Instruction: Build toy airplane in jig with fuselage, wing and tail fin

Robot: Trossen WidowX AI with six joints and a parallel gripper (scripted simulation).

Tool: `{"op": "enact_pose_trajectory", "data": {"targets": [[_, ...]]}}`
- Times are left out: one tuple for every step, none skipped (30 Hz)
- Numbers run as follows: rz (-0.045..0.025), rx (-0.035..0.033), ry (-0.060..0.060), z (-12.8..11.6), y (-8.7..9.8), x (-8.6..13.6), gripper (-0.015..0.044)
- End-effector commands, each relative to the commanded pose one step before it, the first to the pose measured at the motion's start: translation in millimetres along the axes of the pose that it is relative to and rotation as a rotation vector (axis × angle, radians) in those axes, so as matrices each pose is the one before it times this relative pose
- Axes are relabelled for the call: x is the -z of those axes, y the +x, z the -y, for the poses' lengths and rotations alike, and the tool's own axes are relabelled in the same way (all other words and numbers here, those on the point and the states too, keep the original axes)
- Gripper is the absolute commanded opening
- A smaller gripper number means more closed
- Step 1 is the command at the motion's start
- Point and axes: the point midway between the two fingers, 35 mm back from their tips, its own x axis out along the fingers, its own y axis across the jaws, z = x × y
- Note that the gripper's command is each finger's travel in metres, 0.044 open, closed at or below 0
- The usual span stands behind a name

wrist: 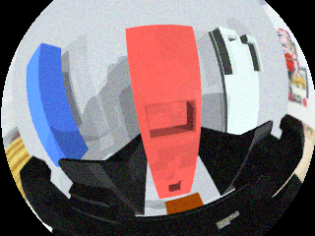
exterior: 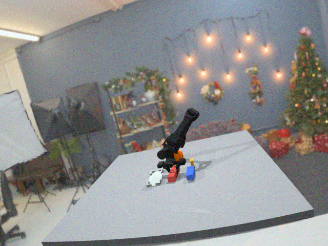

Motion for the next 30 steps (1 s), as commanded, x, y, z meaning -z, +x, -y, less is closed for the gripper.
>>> {"op": "enact_pose_trajectory", "data": {"targets": [[-0.00223,-0.00583,0.006,-0.11,1.17,0.45,0.0177],[0.0,0.0,0.0,0.0,0.0,0.0,0.017],[0.0,0.0,0.0,0.0,0.0,0.0,0.0164],[0.0,0.0,0.0,0.0,0.0,0.0,0.0157],[0.0,0.0,0.0,0.0,0.0,0.0,0.0131],[0.00006,0.00015,0.0,0.05,-0.45,-0.13,0.0105],[0.00018,0.00046,0.0001,0.14,-1.35,-0.39,0.0078],[0.00028,0.00075,0.0001,0.23,-2.26,-0.63,0.0052],[0.00032,0.00088,0.0001,0.28,-2.78,-0.73,0.0026],[0.0003,0.00084,0.0001,0.27,-2.8,-0.7,0.0],[0.00027,0.00081,0.0001,0.26,-2.82,-0.66,0.0],[0.00025,0.00077,0.0001,0.25,-2.84,-0.63,0.0],[0.00023,0.00073,0.0001,0.25,-2.85,-0.59,0.0],[0.00021,0.0007,0.0001,0.24,-2.87,-0.56,0.0],[0.00019,0.00066,0.0001,0.23,-2.89,-0.52,0.0],[0.00016,0.00062,0.0001,0.22,-2.9,-0.48,0.0],[0.00014,0.00059,0.0001,0.21,-2.92,-0.45,0.0],[0.00012,0.00055,0.0001,0.2,-2.94,-0.41,0.0],[0.0001,0.00051,0.0001,0.19,-2.95,-0.37,0.0],[0.00008,0.00047,0.0001,0.18,-2.97,-0.34,0.0],[0.00007,0.00043,0.0001,0.17,-2.98,-0.3,0.0],[0.00005,0.00039,0.0001,0.16,-2.99,-0.26,0.0],[0.00003,0.00035,0.0001,0.15,-3.01,-0.23,0.0],[0.00001,0.00031,0.0001,0.13,-3.02,-0.19,0.0],[0.0,0.00027,0.0001,0.12,-3.03,-0.15,0.0],[-0.00002,0.00023,0.0001,0.11,-3.04,-0.11,0.0],[-0.00003,0.00019,0.0,0.09,-3.06,-0.08,0.0],[-0.00005,0.00015,0.0,0.08,-3.07,-0.04,0.0],[-0.00006,0.00011,0.0,0.07,-3.08,0.0,0.0],[-0.00008,0.00007,0.0,0.05,-3.09,0.04,0.0]]}}
